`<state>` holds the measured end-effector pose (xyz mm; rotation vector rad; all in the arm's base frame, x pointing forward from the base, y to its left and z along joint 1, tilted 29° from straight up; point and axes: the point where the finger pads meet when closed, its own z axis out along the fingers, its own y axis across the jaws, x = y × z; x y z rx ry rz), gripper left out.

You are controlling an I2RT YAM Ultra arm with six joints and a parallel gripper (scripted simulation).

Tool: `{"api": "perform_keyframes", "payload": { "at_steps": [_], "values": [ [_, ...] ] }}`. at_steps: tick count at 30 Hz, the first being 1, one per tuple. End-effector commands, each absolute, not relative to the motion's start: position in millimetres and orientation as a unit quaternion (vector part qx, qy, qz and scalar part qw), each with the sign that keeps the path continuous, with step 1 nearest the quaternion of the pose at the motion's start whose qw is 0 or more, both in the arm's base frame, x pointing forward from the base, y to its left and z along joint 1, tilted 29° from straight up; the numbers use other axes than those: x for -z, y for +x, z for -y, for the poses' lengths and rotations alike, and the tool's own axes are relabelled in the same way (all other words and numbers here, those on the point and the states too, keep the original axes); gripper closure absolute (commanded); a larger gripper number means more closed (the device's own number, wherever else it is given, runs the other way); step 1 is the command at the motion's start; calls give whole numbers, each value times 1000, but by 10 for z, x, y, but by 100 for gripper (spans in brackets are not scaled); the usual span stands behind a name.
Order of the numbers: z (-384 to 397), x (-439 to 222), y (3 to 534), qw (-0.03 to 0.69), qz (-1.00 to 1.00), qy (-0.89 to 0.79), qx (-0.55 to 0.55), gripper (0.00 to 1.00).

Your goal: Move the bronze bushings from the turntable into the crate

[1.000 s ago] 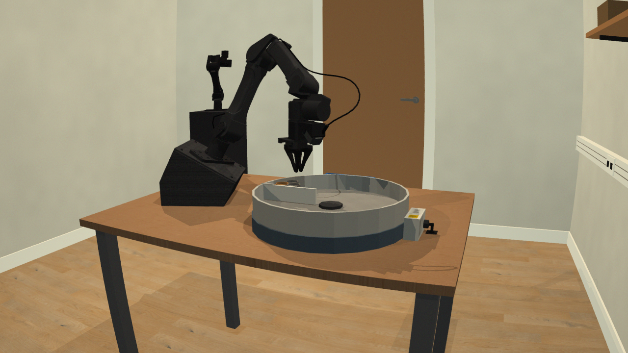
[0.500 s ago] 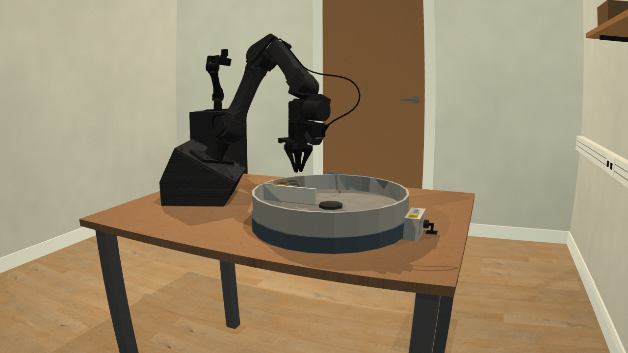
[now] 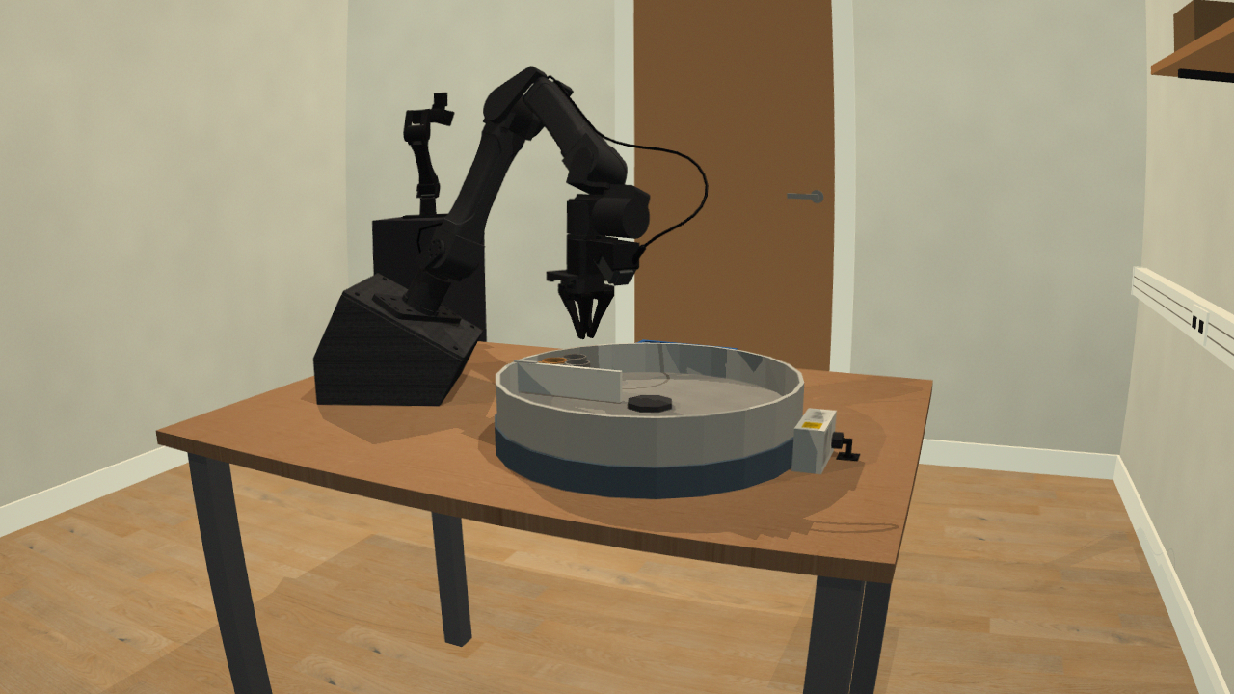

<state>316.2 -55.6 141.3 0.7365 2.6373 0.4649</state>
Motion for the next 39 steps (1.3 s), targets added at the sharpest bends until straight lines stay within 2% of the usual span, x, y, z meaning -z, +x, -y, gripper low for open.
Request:
{"api": "perform_keyframes", "payload": {
  "at_steps": [1, 18, 22, 26, 27, 39],
  "values": [
    [625, -1622, 3224, 216, -928, 257, -163, 85],
    [629, -1624, 3234, 219, -927, 257, -163, 85],
    [531, -1254, 3210, 179, -934, 263, -162, 85],
    [515, -1195, 3234, 179, -934, 263, -162, 85],
    [614, -1440, 3325, 219, -926, 264, -157, 85],
    [614, -1396, 3329, 213, -927, 265, -158, 85]
  ]
}}
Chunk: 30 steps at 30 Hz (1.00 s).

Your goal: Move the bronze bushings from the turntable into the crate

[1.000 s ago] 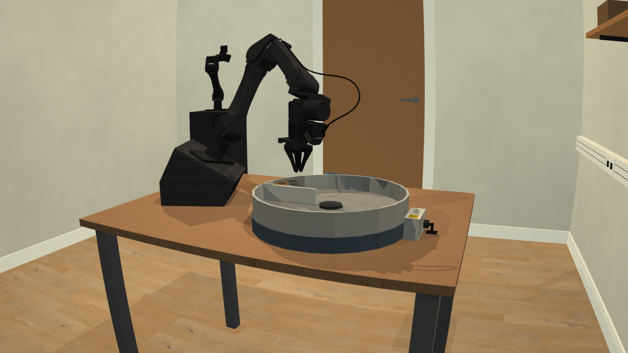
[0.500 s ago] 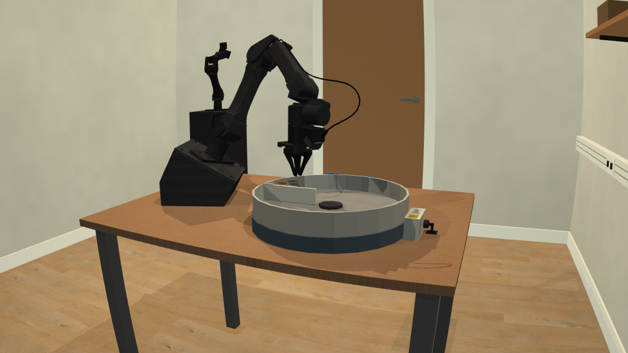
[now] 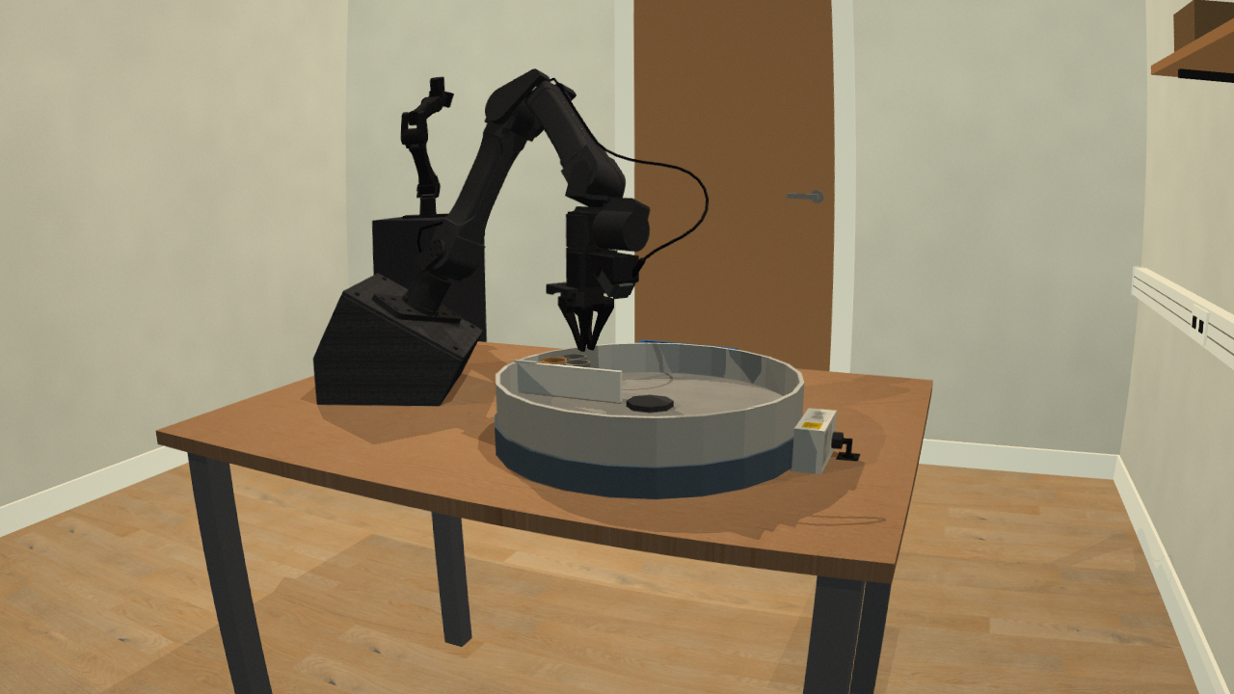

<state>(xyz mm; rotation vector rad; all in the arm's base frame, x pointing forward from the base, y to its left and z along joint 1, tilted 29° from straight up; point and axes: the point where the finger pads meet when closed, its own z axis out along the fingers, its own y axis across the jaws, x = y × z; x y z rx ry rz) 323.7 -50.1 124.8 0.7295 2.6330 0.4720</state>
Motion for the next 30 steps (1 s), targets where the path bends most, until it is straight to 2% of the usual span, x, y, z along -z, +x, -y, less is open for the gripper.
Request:
{"api": "perform_keyframes", "payload": {
  "at_steps": [1, 30],
  "values": [
    [614, -1396, 3329, 213, -927, 265, -158, 85],
    [600, -1266, 3279, 197, -930, 266, -159, 85]
  ]
}}
